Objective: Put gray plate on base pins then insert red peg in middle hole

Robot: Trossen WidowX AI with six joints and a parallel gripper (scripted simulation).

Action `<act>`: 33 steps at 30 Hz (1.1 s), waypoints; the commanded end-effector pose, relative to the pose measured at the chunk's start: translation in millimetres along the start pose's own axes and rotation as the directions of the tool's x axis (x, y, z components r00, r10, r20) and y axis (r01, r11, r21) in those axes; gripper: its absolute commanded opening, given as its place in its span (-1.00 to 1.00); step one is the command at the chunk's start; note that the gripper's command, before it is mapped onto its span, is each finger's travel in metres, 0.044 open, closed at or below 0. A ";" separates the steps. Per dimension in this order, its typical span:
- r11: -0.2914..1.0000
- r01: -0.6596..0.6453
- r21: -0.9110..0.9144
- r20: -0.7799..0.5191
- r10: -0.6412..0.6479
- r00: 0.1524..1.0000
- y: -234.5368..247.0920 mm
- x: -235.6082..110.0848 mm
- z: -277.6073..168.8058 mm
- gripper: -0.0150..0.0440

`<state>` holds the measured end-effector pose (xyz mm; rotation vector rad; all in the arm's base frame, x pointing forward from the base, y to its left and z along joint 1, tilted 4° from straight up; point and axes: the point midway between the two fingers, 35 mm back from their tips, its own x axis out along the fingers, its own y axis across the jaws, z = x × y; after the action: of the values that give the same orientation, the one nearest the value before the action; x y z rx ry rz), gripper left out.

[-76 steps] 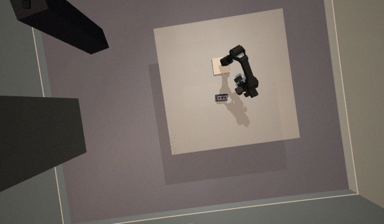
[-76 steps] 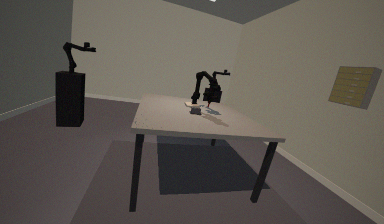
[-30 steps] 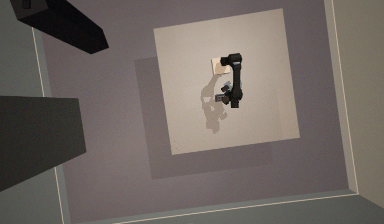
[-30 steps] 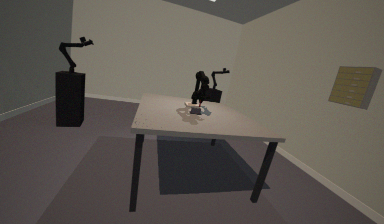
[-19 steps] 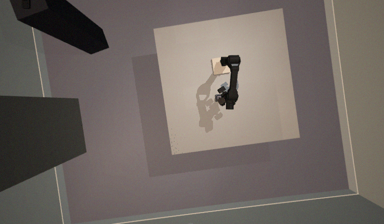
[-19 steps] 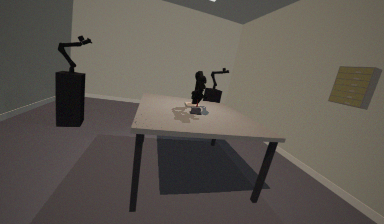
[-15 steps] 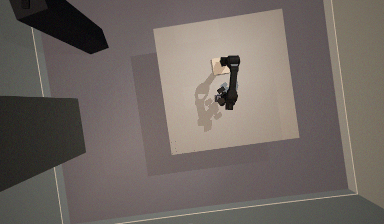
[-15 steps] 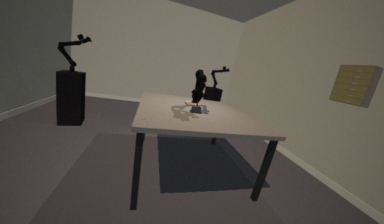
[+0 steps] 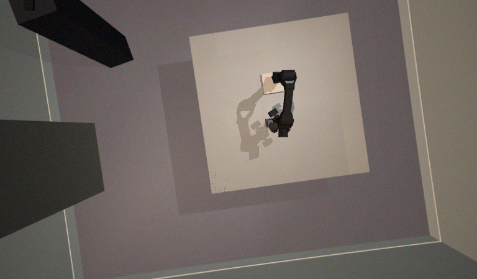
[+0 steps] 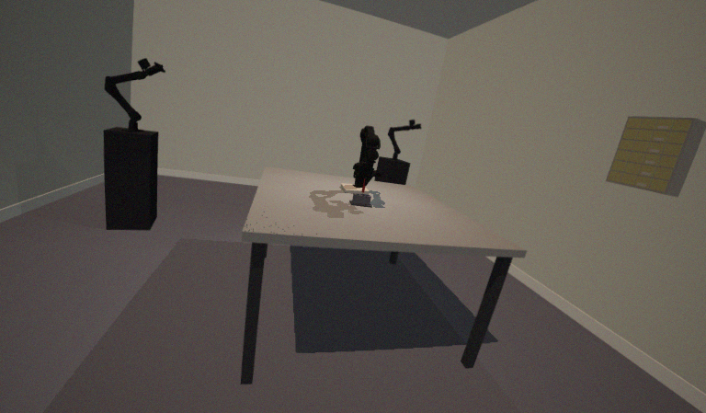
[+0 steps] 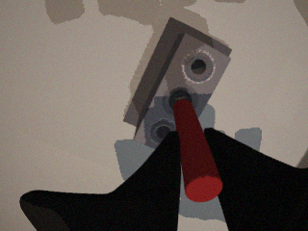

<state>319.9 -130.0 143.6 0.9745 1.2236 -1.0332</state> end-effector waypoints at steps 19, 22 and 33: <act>1.000 -0.002 -0.004 -0.003 0.002 1.000 0.5 14.1 -0.9 -0.49; 1.000 -0.002 -0.005 -0.004 0.002 1.000 0.5 17.1 -1.2 -0.49; 1.000 -0.002 0.001 0.002 0.002 1.000 0.8 14.5 -0.1 -0.49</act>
<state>321.2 -130.9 128.5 0.9749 1.2219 -1.0329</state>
